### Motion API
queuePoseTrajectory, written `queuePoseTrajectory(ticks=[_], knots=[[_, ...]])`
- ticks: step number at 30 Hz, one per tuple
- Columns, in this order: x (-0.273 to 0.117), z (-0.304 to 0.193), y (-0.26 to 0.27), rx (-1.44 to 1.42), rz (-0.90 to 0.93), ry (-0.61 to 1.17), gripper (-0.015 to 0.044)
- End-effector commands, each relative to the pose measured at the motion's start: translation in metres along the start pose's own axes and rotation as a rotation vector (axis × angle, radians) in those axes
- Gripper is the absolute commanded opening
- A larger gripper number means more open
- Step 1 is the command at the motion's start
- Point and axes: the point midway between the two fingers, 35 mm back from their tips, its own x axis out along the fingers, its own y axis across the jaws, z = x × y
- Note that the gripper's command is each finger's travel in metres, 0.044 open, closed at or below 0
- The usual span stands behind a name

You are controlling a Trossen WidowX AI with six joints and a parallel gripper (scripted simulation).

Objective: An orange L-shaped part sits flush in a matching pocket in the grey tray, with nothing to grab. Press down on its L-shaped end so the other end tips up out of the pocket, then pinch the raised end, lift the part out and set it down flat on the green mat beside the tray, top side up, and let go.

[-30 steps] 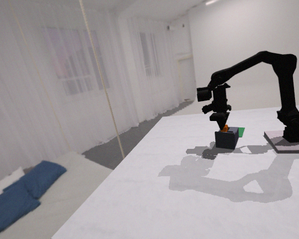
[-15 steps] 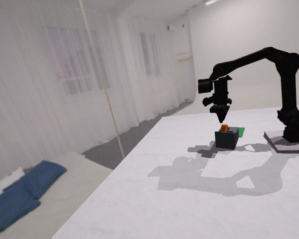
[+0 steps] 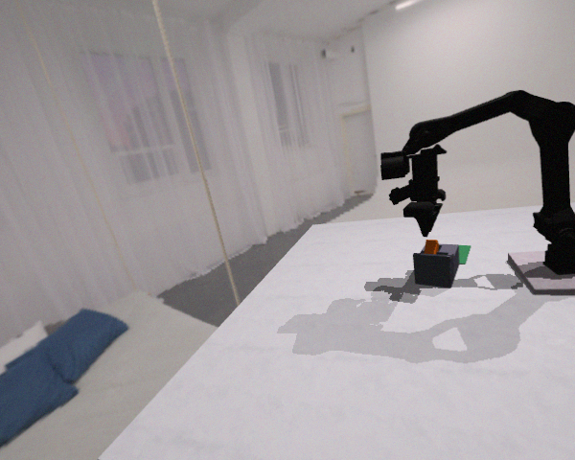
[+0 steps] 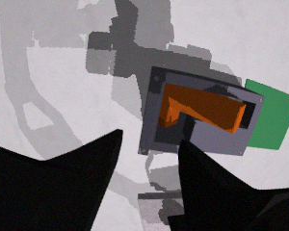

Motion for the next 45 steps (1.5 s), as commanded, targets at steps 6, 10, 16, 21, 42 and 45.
queuePoseTrajectory(ticks=[6, 10, 16, 21, 42, 45], knots=[[0.000, 0.004, -0.017, -0.354, -0.004, 0.004, 0.0280], [0.001, 0.007, -0.034, -0.691, -0.007, 0.010, 0.0280], [0.001, 0.009, -0.059, -1.196, -0.004, 0.022, 0.0280], [0.001, 0.009, -0.077, -1.560, 0.002, 0.031, 0.0280], [0.033, 0.008, -0.079, -1.574, 0.003, 0.031, 0.0280], [0.036, 0.008, -0.079, -1.574, 0.003, 0.031, 0.0280]])
